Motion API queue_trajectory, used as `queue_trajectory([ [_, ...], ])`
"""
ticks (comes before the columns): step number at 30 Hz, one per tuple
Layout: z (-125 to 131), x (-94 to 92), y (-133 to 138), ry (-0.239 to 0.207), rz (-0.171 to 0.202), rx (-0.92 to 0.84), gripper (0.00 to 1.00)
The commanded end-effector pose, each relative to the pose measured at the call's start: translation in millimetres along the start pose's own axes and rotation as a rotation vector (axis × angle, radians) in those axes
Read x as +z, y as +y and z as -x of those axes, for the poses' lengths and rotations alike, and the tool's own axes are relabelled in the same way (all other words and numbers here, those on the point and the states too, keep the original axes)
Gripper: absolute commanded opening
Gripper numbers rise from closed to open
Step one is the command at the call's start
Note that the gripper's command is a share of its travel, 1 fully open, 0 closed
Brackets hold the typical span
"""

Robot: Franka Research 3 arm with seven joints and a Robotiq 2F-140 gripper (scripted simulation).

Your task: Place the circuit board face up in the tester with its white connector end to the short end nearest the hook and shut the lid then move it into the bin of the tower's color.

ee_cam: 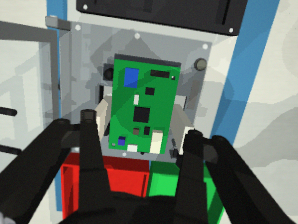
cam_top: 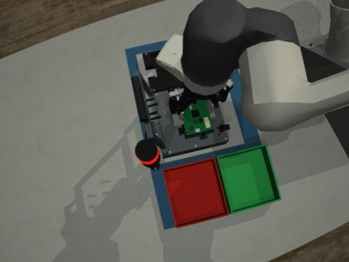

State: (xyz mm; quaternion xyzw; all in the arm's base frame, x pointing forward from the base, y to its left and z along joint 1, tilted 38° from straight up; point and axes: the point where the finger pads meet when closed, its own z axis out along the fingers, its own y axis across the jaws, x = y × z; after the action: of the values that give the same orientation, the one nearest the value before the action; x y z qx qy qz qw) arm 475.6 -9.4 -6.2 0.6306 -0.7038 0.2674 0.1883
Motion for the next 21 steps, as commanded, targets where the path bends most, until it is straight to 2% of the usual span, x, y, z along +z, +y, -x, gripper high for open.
queue_trajectory([
  [1,-1,-1.1,1,0.002,0.002,0.004,0.46],
  [13,-1,-3.9,1,0.002,0.002,0.004,0.46],
  [21,-1,-12.7,1,0.002,0.002,0.004,0.46],
])
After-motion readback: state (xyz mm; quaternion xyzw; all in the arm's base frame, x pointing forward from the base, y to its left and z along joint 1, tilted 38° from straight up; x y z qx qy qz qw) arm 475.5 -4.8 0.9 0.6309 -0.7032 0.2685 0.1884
